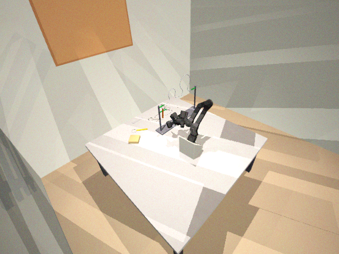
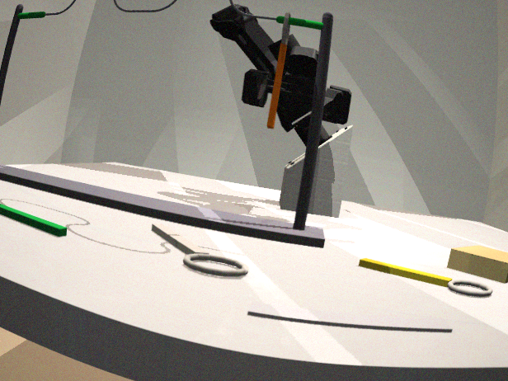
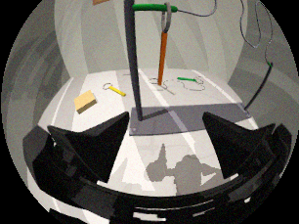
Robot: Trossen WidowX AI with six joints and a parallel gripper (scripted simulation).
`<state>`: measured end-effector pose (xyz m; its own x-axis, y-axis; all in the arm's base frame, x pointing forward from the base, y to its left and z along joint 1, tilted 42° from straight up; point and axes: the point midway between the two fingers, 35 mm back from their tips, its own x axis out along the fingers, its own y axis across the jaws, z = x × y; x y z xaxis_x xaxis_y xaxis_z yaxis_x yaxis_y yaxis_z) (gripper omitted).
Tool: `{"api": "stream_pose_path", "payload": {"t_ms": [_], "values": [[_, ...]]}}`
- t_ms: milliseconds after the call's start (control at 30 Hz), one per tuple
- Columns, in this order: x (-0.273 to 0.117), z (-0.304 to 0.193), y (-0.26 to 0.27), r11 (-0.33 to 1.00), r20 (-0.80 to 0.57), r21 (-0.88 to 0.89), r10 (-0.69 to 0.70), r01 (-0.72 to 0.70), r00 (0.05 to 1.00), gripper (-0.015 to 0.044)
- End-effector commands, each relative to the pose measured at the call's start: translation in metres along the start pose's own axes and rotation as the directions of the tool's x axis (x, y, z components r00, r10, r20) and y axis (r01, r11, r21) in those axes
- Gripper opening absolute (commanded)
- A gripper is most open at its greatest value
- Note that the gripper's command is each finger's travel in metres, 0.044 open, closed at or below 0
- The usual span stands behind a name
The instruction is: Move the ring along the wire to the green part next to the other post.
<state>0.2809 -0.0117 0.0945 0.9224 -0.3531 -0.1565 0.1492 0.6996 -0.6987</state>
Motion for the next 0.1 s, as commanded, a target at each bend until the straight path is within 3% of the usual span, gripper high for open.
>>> {"api": "stream_pose_path", "payload": {"t_ms": [0, 67], "values": [[-0.0002, -0.0008, -0.0005, 1.0, -0.004, 0.003, -0.004, 0.004, 1.0, 0.044], [-0.0002, -0.0008, -0.0005, 1.0, -0.004, 0.003, -0.004, 0.004, 1.0, 0.044]]}}
